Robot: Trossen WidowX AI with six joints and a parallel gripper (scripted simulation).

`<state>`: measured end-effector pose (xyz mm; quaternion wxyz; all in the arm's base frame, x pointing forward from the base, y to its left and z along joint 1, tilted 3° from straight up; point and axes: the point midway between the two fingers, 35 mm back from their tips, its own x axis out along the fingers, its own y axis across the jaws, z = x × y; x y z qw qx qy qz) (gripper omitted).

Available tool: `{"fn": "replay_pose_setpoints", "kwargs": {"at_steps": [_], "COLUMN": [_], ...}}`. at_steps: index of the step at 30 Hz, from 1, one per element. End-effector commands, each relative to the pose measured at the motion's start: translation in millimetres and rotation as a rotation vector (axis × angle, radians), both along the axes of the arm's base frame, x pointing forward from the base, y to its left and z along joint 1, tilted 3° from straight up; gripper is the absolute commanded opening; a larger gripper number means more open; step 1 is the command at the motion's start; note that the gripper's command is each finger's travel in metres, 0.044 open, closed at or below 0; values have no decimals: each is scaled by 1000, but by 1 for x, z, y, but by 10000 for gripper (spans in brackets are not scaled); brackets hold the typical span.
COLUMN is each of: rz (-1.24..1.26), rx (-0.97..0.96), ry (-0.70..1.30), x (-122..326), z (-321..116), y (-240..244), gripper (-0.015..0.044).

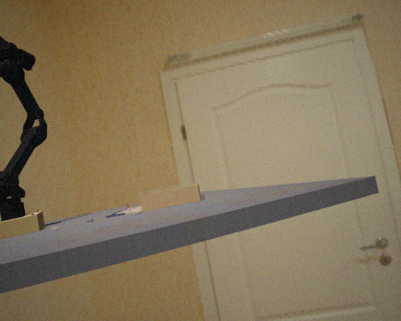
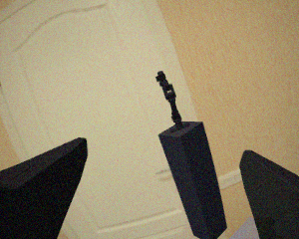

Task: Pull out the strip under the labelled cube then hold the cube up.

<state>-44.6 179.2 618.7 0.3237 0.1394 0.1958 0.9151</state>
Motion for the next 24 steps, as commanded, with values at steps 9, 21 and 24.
{"fn": "replay_pose_setpoints", "kwargs": {"at_steps": [9, 21, 24], "rz": [259, 718, 858], "rx": [175, 469, 499], "ry": [55, 188, 240], "x": [-64, -93, -85], "z": [12, 6, 0], "y": [-73, -222, -260], "gripper": [400, 400, 400]}}
